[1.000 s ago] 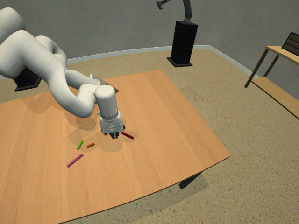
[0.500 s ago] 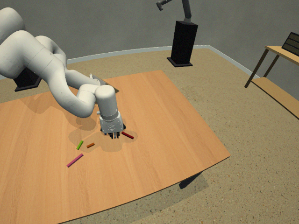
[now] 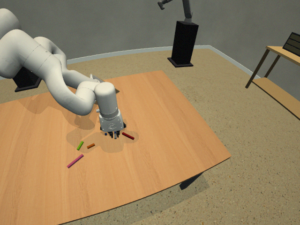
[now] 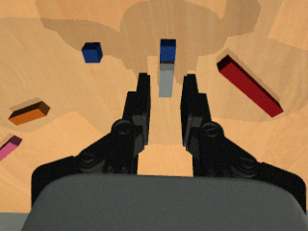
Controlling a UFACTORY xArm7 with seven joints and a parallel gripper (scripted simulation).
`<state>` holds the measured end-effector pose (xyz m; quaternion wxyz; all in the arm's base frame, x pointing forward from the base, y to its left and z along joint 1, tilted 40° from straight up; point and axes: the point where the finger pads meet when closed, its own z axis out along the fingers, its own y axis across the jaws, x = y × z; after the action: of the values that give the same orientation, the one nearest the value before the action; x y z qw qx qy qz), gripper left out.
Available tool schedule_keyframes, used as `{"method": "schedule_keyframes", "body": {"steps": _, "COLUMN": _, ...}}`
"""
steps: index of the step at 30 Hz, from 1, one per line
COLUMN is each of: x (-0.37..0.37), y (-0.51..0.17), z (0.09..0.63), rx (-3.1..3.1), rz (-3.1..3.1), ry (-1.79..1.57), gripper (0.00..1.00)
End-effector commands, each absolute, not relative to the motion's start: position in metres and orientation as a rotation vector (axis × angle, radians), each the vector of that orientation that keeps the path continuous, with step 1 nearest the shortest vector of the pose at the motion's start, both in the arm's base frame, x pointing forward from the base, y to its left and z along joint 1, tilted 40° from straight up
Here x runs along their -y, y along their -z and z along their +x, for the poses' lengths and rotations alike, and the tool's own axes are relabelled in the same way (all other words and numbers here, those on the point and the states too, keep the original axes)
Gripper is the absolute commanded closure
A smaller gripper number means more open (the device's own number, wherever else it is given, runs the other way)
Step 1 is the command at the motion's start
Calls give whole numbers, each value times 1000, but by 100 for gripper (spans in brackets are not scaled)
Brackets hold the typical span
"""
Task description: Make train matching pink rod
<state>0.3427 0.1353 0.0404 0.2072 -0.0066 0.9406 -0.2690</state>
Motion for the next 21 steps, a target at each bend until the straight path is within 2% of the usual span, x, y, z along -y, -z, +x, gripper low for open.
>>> {"method": "schedule_keyframes", "body": {"steps": 1, "x": -146, "y": -55, "z": 336, "rx": -2618, "rz": -21, "ry": 744, "gripper": 76}}
{"method": "schedule_keyframes", "body": {"steps": 10, "x": -169, "y": -90, "z": 318, "rx": -2618, "rz": -21, "ry": 744, "gripper": 76}}
{"method": "schedule_keyframes", "body": {"steps": 20, "x": -175, "y": -99, "z": 313, "rx": -2618, "rz": -21, "ry": 744, "gripper": 76}}
{"method": "schedule_keyframes", "body": {"steps": 21, "x": -175, "y": -99, "z": 313, "rx": -2618, "rz": -21, "ry": 744, "gripper": 0}}
